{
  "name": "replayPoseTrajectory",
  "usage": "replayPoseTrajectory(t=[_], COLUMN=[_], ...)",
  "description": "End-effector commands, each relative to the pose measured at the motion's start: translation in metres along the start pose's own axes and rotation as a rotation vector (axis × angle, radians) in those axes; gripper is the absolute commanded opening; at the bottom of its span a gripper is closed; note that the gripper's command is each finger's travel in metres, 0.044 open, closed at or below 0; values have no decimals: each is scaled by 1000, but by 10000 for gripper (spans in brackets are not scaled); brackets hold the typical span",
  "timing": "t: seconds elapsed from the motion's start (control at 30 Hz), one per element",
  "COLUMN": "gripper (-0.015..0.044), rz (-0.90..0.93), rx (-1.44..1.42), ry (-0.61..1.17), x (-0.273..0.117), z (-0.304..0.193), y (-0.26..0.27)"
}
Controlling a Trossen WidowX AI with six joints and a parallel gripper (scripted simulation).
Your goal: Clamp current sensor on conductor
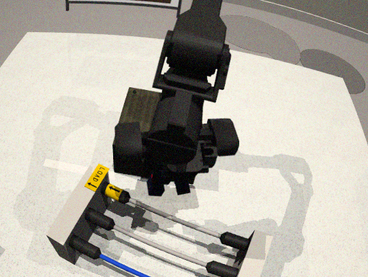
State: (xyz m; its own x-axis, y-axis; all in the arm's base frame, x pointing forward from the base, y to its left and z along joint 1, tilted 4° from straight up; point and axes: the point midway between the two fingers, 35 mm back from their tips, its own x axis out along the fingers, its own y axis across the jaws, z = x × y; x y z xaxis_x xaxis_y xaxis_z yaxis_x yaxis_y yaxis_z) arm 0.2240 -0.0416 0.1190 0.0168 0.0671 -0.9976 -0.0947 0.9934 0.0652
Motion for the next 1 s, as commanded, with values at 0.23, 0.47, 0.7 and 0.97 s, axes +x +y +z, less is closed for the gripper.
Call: replayPoseTrajectory(t=[0.23, 0.47, 0.7, 0.97], gripper=[0, 0, 0, 0], rz=[-9, -10, -12, -13], rx=[-367, -602, -837, -1021], ry=[-7, -6, -5, -5], x=[0, 2, 4, 5], z=[15, 22, 30, 36], y=[-9, -14, -19, -23])
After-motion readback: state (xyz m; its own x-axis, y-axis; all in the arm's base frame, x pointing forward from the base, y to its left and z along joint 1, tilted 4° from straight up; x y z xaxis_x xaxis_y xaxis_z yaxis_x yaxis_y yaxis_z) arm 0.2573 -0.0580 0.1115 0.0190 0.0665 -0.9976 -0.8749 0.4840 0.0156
